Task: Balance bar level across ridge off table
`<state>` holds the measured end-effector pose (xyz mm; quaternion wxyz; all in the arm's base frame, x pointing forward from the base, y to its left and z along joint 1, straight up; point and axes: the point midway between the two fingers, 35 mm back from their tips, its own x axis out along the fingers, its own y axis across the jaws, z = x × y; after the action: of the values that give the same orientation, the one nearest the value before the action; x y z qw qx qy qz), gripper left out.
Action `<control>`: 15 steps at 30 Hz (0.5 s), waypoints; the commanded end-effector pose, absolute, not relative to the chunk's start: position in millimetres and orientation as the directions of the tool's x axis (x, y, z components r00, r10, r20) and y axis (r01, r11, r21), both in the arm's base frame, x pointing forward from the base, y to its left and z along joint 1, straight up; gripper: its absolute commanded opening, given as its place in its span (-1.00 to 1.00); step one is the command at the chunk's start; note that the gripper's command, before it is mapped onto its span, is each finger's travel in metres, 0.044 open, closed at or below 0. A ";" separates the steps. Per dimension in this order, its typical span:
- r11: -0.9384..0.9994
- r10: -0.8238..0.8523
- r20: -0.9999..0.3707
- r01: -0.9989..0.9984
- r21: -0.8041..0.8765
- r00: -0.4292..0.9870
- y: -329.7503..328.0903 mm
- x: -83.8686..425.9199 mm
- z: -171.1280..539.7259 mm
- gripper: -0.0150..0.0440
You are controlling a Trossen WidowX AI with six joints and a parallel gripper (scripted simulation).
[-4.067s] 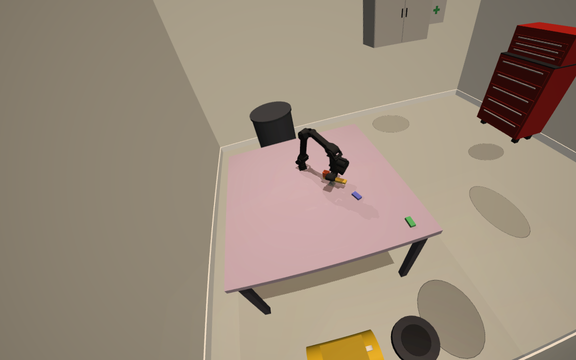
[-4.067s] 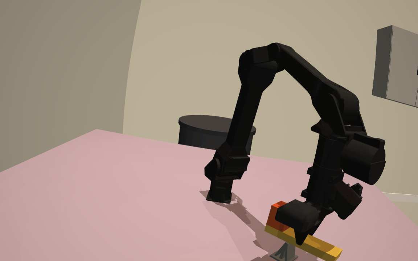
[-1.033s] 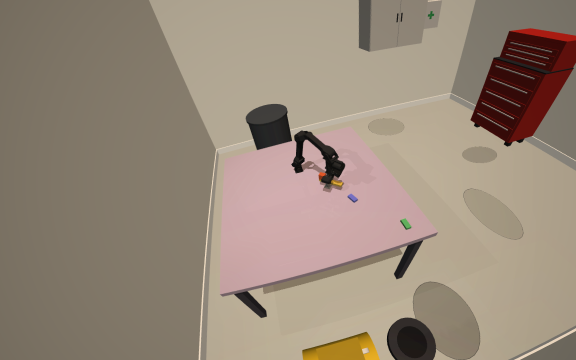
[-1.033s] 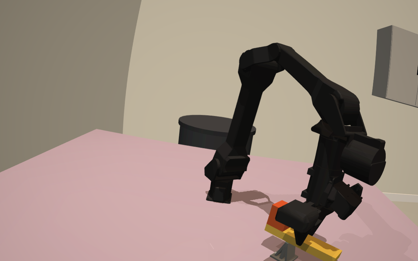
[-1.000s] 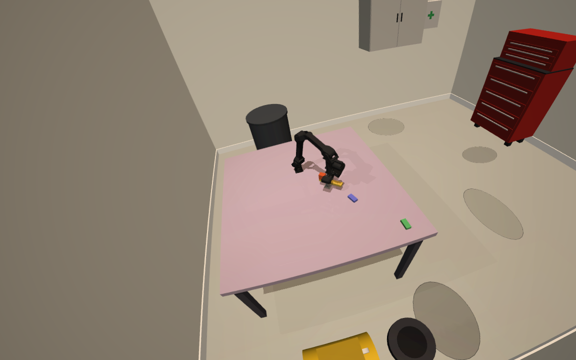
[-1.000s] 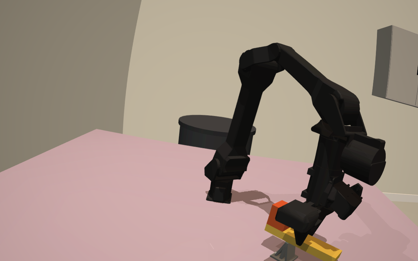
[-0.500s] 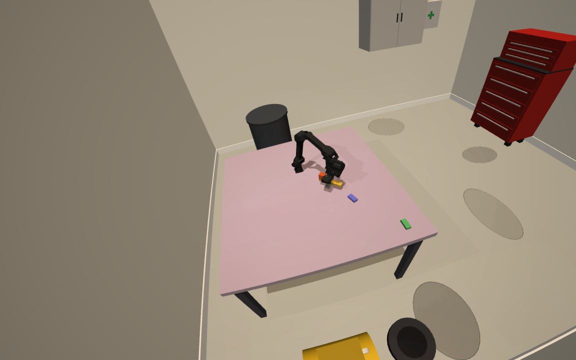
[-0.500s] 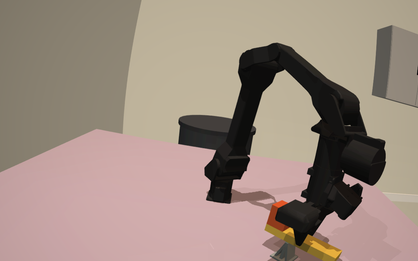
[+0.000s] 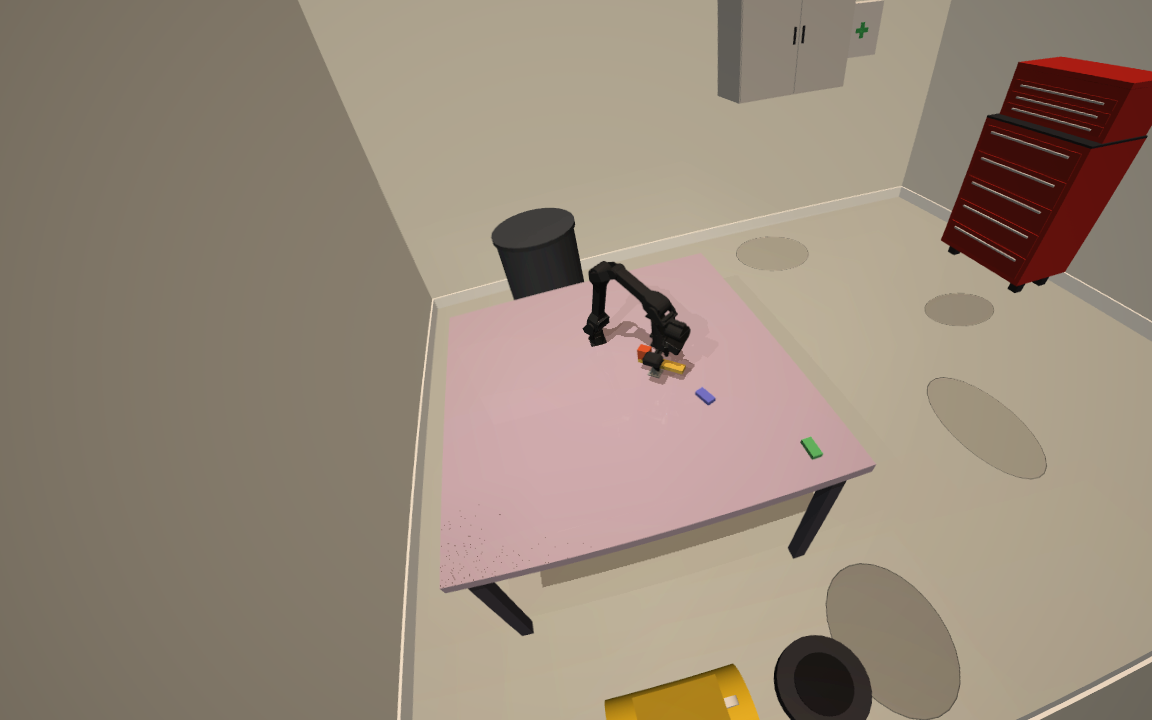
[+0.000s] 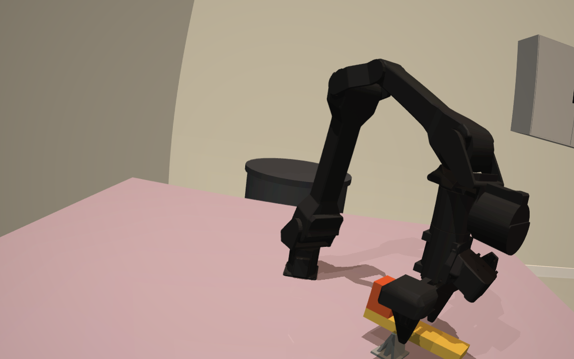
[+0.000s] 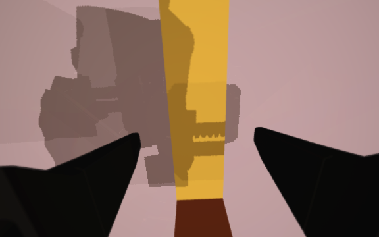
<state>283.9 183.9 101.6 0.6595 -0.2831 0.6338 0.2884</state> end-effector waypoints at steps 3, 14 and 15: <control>0.673 0.021 -0.999 -0.739 -0.009 0.031 184.0 284.2 103.2 1.00; 0.673 0.021 -0.999 -0.739 -0.008 0.030 182.3 281.4 201.5 1.00; 0.673 0.021 -0.999 -0.739 -0.008 0.030 182.3 281.4 201.5 1.00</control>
<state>284.6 184.3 190.8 0.6633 -0.2828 0.6298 0.2888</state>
